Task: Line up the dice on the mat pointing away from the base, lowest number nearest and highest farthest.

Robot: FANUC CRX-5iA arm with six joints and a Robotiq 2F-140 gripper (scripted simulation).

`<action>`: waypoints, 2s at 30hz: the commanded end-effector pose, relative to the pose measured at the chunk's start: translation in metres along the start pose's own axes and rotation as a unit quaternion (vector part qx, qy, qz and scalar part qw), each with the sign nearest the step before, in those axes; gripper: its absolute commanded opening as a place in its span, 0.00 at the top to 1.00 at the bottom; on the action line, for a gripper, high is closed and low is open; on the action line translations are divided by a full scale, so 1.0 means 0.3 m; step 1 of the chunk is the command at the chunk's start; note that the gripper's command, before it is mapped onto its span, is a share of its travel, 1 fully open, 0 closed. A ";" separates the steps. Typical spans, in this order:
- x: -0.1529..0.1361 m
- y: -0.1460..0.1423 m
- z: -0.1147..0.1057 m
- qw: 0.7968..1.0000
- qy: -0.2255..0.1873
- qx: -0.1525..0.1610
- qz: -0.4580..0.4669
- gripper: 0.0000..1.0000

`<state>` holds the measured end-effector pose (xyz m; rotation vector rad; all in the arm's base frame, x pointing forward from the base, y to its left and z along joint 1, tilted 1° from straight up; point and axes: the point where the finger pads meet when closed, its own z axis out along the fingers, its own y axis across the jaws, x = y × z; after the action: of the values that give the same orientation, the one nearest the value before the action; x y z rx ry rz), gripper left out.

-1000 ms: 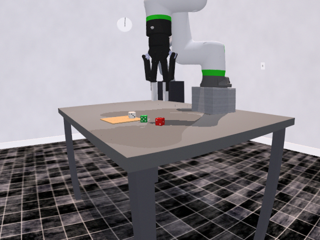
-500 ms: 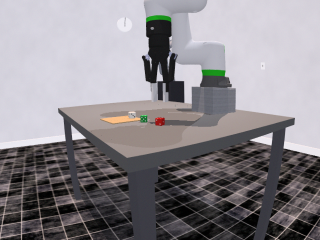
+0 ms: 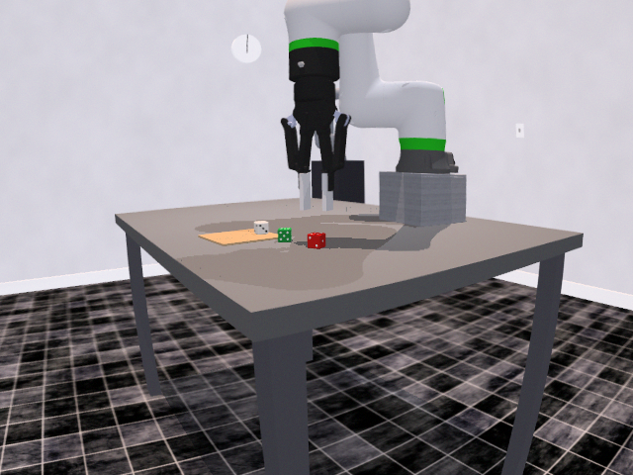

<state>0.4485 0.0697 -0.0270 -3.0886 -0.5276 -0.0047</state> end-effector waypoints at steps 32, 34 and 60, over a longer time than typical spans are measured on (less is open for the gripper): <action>0.001 0.002 0.110 1.000 0.000 0.000 0.000 0.75; 0.001 0.002 0.111 1.000 0.000 0.000 0.000 0.75; 0.001 0.002 0.111 1.000 0.000 0.000 0.000 0.75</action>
<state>0.4490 0.0696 -0.0606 -3.0886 -0.5276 -0.0048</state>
